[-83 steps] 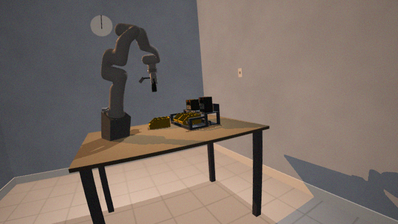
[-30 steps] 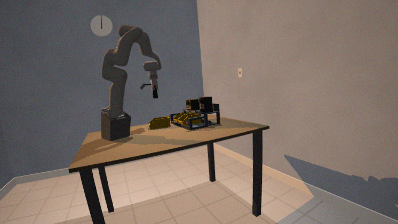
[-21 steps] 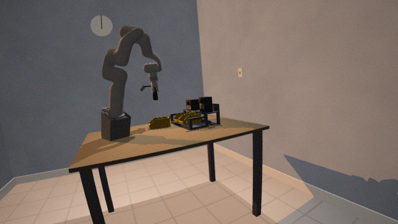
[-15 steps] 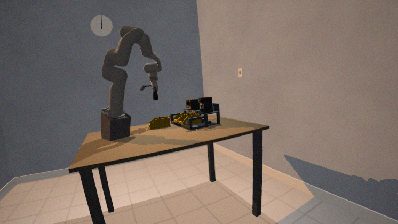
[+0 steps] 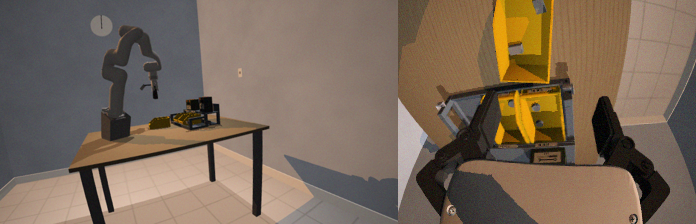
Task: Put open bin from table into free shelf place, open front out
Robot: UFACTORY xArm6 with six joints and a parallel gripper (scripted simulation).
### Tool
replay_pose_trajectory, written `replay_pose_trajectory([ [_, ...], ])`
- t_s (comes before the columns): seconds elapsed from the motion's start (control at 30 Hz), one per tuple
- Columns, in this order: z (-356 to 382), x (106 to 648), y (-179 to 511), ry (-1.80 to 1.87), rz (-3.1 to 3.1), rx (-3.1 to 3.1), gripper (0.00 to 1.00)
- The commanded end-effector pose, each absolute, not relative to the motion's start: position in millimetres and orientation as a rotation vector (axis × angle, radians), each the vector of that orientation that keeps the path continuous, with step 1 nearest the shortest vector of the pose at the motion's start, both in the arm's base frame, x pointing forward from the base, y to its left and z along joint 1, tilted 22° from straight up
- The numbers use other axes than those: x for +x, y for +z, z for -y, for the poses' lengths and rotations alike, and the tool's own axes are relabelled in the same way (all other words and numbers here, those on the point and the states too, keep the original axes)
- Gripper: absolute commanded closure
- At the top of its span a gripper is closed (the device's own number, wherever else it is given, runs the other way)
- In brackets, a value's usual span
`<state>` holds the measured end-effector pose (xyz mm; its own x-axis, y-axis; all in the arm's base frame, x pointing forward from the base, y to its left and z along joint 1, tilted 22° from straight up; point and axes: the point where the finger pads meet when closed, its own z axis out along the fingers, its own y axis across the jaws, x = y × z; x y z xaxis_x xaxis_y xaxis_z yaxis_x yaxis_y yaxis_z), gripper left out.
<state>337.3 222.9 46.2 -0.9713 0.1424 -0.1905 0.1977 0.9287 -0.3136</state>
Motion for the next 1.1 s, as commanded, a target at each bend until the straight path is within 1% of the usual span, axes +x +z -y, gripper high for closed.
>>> replay_pose_trajectory([
  [0.0, -224.3, 338.4, 47.5, -0.495, -2.921, 0.259, 0.0],
  [1.07, -227.0, 337.6, 53.9, -0.495, -2.921, 0.259, 0.0],
])
